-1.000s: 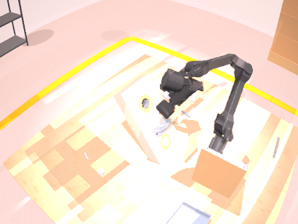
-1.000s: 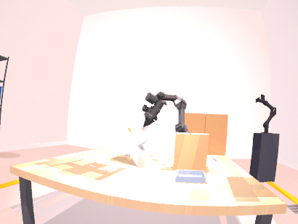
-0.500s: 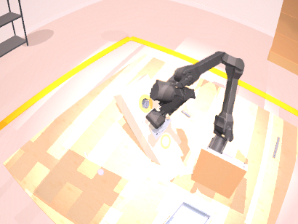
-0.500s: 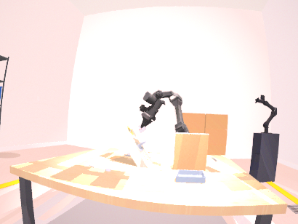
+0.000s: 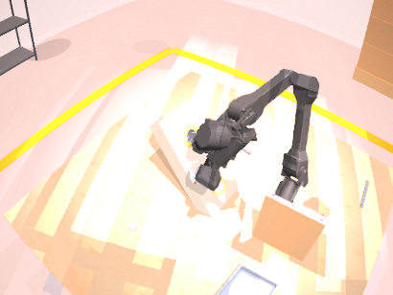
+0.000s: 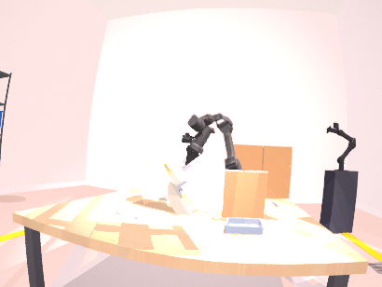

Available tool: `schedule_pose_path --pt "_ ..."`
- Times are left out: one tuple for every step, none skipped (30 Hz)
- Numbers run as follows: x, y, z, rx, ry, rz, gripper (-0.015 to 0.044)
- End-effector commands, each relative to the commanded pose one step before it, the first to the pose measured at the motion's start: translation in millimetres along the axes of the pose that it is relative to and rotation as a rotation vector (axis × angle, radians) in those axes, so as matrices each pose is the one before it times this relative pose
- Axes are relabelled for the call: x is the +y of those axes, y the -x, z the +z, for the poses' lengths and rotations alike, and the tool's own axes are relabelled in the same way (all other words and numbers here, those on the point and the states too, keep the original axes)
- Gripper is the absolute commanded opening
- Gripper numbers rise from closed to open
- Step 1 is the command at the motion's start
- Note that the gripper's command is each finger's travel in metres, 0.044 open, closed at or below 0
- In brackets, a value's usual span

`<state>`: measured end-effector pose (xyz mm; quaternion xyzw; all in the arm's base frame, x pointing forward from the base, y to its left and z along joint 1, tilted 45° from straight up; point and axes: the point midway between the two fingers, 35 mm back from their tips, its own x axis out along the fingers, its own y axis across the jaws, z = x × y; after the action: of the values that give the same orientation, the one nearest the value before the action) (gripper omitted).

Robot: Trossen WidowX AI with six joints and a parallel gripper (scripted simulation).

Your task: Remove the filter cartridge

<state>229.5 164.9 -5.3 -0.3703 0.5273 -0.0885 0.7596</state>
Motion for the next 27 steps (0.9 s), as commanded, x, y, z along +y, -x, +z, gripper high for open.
schedule_pose_path --pt "38.86 7.55 -8.55 0.00148 0.1772 0.1017 0.0" --pt "9.77 1.05 -1.32 0.0001 0.0452 0.02591 0.0" --pt "9.83 0.88 -1.1 -0.00043 0.0455 0.0258 0.0" --pt "9.87 0.72 -0.87 -0.00095 0.0458 0.02568 0.0" --pt "9.91 0.55 -0.65 -0.00145 0.0462 0.02556 0.0" --pt "9.94 0.38 -0.42 -0.00194 0.0465 0.02542 0.0" --pt "9.96 0.2 -0.18 -0.00241 0.0468 0.02528 0.0" --pt "9.97 0.03 0.05 -0.00287 0.0471 0.02513 0.0" --pt "9.97 -0.15 0.28 -0.00331 0.0473 0.02498 0.0" --pt "9.95 -0.32 0.51 -0.00374 0.0476 0.02482 0.0" --pt "9.93 -0.5 0.75 -0.00416 0.0479 0.02467 0.0" --pt "8.23 -0.57 0.83 -0.00376 0.04 0.02038 0.0" --pt "4.91 -0.42 0.61 -0.00239 0.0241 0.01217 0.0" --pt "1.63 -0.16 0.23 -0.00082 0.008 0.00405 0.0" --pt "0.0 0.0 0.0 0.0 0.0 0.0 0.0" --pt "0.0 0.0 0.0 0.0 0.0 0.0 0.0" --pt "0.0 0.0 0.0 0.0 0.0 0.0 0.0" --pt "0.0 0.0 0.0 0.0 0.0 0.0 0.0" --pt "0.0 0.0 0.0 0.0 0.0 0.0 0.0" --pt "0.0 0.0 0.0 0.0 0.0 0.0 0.0" --pt "1.45 -0.67 -0.26 -0.00046 0.0036 0.00234 0.0" --pt "4.33 -2.02 -0.81 -0.00133 0.0109 0.007 0.0" --pt "7.14 -3.39 -1.44 -0.00211 0.0182 0.01163 0.0" --pt "8.49 -4.15 -1.84 -0.00236 0.022 0.01399 0.0" --pt "8.35 -4.21 -1.94 -0.00215 0.0221 0.01394 0.0" --pt "8.21 -4.26 -2.04 -0.00194 0.0222 0.01389 0.0" --pt "8.07 -4.31 -2.14 -0.00172 0.0222 0.01385 0.0"
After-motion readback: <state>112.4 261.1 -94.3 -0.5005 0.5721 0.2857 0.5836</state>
